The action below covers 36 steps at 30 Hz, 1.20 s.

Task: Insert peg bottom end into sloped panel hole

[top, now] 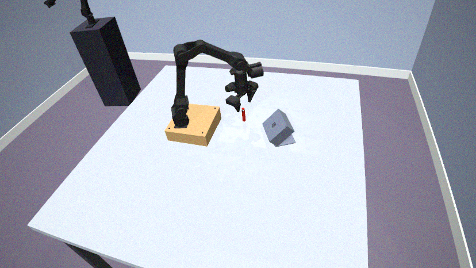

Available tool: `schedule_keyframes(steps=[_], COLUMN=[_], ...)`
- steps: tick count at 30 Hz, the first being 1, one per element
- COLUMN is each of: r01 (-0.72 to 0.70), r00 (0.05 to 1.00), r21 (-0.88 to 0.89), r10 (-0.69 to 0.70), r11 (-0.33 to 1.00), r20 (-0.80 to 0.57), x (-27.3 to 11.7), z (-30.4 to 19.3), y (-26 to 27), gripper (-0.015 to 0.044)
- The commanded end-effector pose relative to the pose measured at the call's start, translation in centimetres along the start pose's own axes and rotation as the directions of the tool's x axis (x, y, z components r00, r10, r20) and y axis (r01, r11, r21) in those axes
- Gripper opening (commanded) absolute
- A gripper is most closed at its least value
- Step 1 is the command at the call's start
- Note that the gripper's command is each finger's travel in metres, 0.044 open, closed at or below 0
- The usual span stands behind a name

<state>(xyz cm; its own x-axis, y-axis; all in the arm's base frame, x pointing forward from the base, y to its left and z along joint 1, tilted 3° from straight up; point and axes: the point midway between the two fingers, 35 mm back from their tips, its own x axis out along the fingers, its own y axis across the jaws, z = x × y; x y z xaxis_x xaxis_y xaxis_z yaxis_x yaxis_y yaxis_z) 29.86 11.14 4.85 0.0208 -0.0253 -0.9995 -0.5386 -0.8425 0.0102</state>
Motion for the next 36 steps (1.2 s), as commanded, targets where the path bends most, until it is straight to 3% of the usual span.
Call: schedule_keyframes(steps=[1,34,36], r01=[-0.019,-0.019,-0.008], r00=[1.0,1.0,1.0], r21=[0.004,0.004,0.005], r10=[0.019,0.019,0.008], r11=[1.0,1.0,1.0], r20=[0.005,0.005,0.006], x=[1.1,4.9,4.6], z=[0.1,0.2,0.2], y=[0.3,0.6,0.3], gripper=[0.044,0.044,0.0387])
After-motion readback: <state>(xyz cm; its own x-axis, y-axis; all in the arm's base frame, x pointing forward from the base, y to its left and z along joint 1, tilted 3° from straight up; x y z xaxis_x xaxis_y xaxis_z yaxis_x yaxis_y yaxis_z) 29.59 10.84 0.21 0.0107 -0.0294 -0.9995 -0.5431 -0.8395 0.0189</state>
